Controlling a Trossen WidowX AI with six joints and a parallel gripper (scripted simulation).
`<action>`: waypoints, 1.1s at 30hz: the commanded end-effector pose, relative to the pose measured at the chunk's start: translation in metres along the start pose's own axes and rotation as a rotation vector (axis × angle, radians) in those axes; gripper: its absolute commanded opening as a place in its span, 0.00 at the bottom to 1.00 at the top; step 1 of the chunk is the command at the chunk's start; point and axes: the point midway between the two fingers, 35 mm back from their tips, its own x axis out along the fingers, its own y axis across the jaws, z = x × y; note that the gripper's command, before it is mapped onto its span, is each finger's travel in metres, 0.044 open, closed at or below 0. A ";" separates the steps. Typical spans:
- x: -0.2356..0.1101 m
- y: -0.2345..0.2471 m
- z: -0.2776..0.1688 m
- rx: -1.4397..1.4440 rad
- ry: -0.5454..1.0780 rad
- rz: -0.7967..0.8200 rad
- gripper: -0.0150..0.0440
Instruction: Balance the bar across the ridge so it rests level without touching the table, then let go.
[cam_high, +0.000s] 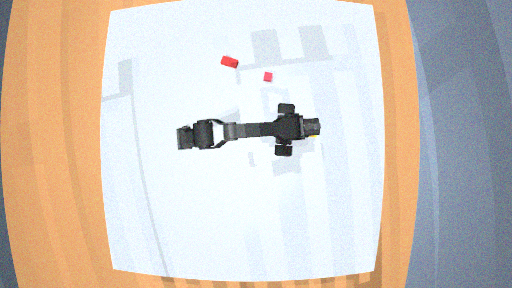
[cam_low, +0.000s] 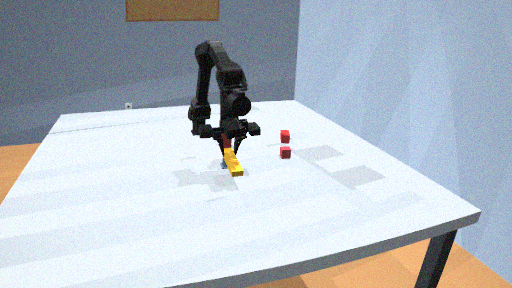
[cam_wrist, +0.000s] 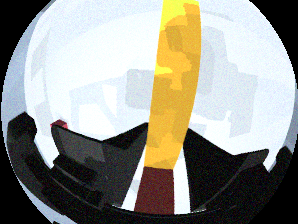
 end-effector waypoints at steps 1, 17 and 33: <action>0.000 0.000 0.000 0.000 0.000 0.000 0.25; 0.000 0.000 0.000 0.000 0.000 0.000 0.54; 0.000 0.000 0.000 0.000 0.000 0.000 0.54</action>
